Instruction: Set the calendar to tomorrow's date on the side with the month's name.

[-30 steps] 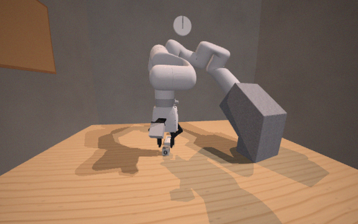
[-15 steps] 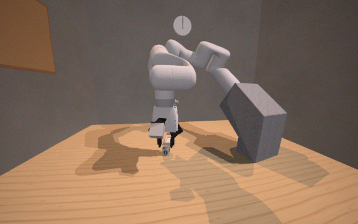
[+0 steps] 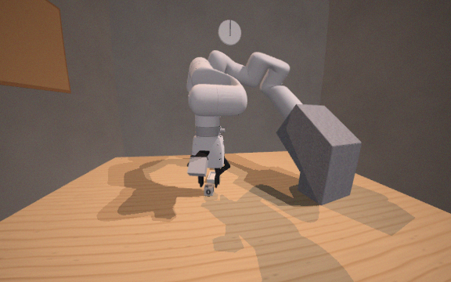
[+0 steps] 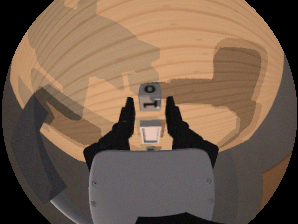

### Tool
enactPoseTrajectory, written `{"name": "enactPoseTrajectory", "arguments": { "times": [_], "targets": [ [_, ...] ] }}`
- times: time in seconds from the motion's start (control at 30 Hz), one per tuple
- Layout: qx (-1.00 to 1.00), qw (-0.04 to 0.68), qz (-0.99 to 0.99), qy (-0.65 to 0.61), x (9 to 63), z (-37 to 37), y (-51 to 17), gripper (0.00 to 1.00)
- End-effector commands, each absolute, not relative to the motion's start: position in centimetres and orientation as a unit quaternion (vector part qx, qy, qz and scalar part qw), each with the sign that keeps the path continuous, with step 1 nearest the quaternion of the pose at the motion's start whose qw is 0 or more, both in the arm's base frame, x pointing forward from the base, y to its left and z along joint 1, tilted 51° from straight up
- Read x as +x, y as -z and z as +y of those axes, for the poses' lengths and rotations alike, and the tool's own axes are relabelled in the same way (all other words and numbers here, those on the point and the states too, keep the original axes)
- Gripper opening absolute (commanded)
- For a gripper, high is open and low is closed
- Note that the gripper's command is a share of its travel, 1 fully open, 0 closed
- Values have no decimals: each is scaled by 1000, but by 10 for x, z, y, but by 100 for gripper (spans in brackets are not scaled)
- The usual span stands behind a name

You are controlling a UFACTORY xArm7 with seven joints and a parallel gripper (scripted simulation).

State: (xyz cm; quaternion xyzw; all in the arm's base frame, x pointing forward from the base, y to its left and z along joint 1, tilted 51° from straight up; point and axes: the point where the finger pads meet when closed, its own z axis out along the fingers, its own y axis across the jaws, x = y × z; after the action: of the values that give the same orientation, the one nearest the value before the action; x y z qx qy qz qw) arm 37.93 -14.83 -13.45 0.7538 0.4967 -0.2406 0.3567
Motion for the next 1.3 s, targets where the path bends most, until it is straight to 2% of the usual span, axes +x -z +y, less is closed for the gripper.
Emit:
{"name": "enactPoseTrajectory", "arguments": {
  "times": [0.0, 1.27],
  "targets": [
    [754, 357, 498, 239, 381, -150, 137, 47],
    [754, 357, 498, 239, 380, -162, 147, 47]
  ]
}}
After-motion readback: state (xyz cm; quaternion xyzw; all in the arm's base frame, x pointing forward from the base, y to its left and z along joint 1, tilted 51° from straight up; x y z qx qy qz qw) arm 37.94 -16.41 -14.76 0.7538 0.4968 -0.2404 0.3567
